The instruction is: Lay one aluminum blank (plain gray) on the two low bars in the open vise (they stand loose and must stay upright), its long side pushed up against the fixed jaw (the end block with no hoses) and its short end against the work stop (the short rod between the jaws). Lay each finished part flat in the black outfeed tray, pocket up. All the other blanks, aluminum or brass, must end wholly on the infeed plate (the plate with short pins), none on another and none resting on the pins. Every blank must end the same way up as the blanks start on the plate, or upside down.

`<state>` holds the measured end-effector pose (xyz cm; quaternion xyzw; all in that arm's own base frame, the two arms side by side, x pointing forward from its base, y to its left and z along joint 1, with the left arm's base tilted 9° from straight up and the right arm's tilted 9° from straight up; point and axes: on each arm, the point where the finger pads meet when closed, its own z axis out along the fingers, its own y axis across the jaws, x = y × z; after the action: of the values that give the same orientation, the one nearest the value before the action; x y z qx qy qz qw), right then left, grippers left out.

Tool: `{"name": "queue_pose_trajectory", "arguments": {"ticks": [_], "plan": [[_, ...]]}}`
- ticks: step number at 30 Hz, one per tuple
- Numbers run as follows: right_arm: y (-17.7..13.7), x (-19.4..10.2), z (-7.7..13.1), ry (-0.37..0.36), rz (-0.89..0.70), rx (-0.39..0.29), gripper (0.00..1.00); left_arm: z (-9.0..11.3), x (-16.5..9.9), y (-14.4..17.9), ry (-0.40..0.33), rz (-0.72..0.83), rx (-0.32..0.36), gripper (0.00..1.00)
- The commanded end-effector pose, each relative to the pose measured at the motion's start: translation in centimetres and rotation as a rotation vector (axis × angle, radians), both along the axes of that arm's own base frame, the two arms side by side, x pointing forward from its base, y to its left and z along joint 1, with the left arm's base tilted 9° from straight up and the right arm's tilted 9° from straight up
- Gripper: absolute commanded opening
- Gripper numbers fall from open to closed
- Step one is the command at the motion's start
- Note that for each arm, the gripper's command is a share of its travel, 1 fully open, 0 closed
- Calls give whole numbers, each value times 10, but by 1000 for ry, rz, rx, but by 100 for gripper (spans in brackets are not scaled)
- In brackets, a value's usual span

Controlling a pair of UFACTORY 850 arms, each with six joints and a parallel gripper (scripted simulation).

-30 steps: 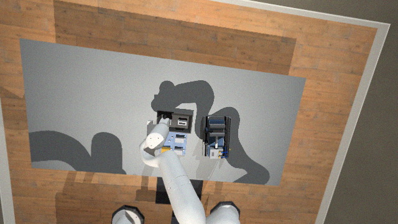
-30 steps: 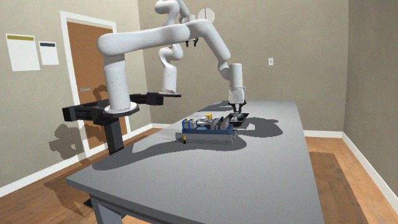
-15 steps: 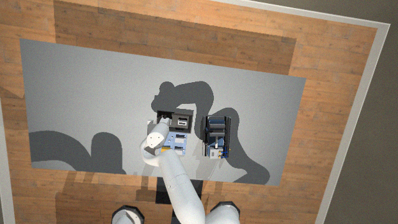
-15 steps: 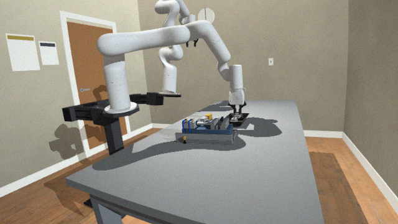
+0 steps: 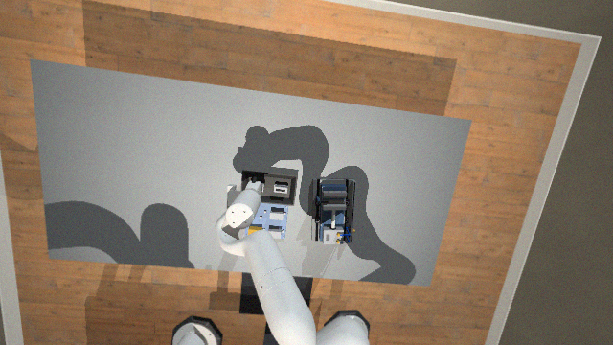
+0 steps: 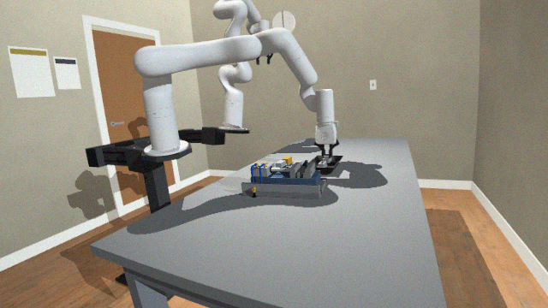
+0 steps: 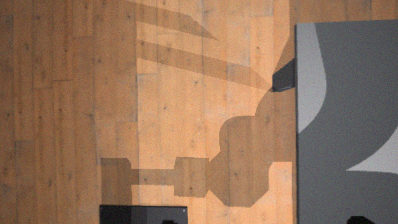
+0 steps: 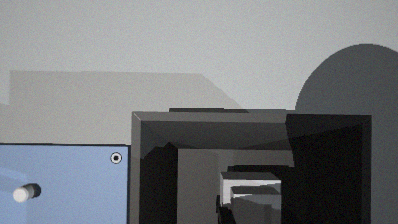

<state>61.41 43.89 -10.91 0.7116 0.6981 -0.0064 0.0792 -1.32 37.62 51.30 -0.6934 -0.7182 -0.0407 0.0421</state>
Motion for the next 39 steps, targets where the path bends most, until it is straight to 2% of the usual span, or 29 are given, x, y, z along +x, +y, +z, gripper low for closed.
{"name": "queue_pose_trajectory", "arguments": {"ticks": [1,39], "plan": [[1,1,1,-2,0,2,0,1,0,0,0,0,2,100],[-1,2,-10,-2,0,2,0,1,0,0,0,0,2,100]]}}
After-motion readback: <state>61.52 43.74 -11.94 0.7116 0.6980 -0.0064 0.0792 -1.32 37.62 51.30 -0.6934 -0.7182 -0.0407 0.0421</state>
